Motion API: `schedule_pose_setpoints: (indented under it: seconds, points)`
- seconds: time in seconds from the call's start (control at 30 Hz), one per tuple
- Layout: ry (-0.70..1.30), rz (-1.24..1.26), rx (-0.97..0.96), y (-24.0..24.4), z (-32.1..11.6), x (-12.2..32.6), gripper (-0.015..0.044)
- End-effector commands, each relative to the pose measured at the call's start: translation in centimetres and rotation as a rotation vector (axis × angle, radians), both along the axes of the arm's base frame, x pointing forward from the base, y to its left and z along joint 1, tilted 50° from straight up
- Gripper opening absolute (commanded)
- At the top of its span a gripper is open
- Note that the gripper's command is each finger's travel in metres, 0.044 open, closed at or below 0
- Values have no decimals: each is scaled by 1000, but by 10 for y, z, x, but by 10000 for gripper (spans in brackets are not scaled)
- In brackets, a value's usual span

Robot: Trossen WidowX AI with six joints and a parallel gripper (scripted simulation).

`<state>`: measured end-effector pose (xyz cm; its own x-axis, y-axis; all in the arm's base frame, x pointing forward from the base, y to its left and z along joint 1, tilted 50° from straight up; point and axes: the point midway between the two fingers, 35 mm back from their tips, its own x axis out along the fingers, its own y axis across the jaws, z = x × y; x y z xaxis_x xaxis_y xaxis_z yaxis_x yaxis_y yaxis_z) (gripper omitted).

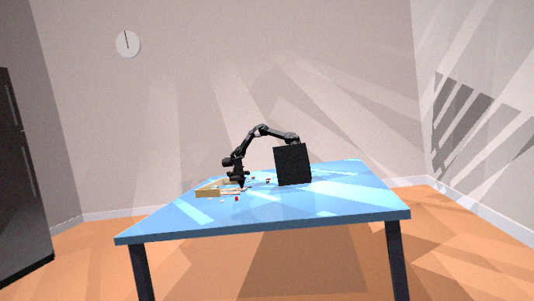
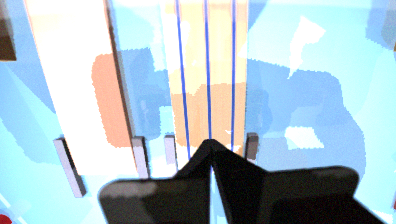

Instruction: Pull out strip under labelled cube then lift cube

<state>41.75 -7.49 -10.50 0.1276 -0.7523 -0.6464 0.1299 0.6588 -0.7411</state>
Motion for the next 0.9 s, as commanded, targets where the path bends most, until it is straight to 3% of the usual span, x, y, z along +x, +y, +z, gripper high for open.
schedule_pose_setpoints:
  seconds: [0.0,0.87]
  points:
    - [7,1,-4,-2,-1,-2,0]
    - [7,1,-4,-4,-3,-1,0]
